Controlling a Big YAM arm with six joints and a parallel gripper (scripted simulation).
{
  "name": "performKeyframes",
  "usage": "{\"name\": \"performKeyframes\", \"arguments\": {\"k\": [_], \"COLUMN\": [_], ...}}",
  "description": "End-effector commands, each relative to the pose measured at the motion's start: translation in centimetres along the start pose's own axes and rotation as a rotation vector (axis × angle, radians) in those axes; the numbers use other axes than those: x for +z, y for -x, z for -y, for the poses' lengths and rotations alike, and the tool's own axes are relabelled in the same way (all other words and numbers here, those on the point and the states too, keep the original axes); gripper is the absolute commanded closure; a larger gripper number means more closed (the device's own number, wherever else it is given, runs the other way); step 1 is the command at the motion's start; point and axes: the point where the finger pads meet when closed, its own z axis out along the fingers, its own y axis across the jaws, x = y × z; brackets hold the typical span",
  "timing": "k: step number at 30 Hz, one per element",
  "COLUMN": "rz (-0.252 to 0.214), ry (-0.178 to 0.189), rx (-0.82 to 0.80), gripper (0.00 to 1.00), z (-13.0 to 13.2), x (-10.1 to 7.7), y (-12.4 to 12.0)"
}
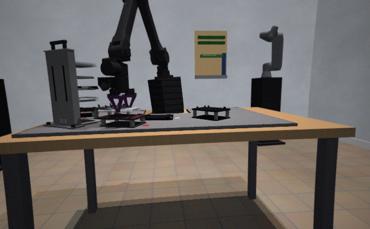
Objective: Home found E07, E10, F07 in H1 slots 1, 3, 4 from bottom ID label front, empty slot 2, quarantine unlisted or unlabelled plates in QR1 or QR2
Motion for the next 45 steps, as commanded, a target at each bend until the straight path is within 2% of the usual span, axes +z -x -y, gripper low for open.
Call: {"name": "performKeyframes", "arguments": {"k": [1,5,11,12,14,19,26,28,29,32,33,34,45], "rz": [0.001,0.001,0.001,0.001,0.001,0.001,0.001,0.001,0.001,0.001,0.001,0.001,0.001], "ry": [0.042,0.052,0.046,0.054,0.046,0.039,0.045,0.045,0.054,0.045,0.036,0.036,0.036], "rx": [0.001,0.001,0.001,0.002,0.001,0.0,0.001,0.001,0.0,0.001,0.001,0.001,0.001], "gripper": [0.14,0.14,0.14,0.14,0.14,0.14,0.14,0.14,0.14,0.14,0.14,0.0,0.0], "z": [-2.2,-2.6,-2.4,-2.7,-2.4,-2.0,-2.4,-2.4,-2.7,-2.4,-1.6,-1.6,-1.6], "x": [-0.2,-0.4,0.2,-0.3,0.4,0.9,1.3,1.3,0.7,1.5,0.8,0.8,0.8], "y": [0.5,0.6,0.5,0.6,0.6,0.5,0.6,0.6,0.5,0.5,0.1,0.1,0.1]}}
